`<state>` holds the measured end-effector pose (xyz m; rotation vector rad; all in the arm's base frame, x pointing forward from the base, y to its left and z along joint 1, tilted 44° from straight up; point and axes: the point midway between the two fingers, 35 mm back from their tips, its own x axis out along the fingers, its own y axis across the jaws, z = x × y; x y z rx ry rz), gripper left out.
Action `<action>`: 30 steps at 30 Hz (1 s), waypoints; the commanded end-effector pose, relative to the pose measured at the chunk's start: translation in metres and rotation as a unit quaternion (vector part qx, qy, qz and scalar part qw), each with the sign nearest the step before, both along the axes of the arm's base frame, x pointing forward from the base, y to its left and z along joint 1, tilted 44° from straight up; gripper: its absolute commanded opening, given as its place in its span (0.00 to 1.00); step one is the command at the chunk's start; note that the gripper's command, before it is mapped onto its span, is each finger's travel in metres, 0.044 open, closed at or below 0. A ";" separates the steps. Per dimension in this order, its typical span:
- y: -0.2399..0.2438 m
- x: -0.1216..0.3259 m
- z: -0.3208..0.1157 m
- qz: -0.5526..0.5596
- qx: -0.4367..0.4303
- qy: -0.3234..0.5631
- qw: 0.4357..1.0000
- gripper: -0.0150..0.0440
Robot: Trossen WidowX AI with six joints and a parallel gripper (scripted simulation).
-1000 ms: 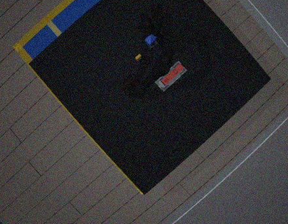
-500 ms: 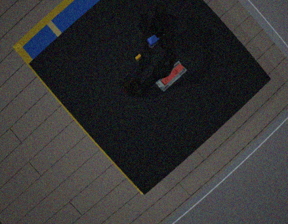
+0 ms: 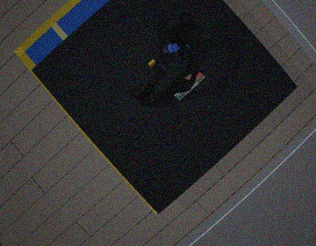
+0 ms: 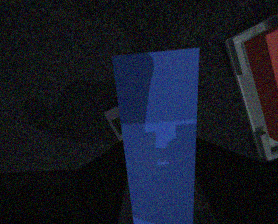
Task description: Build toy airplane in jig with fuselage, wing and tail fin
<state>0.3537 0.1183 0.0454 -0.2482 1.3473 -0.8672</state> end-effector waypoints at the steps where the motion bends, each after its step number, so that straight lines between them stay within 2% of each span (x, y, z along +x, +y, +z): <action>1: -0.011 0.000 0.008 -0.028 -0.001 -0.026 0.999 0.25; 30: -0.090 -0.011 0.060 -0.226 -0.010 -0.208 0.952 0.25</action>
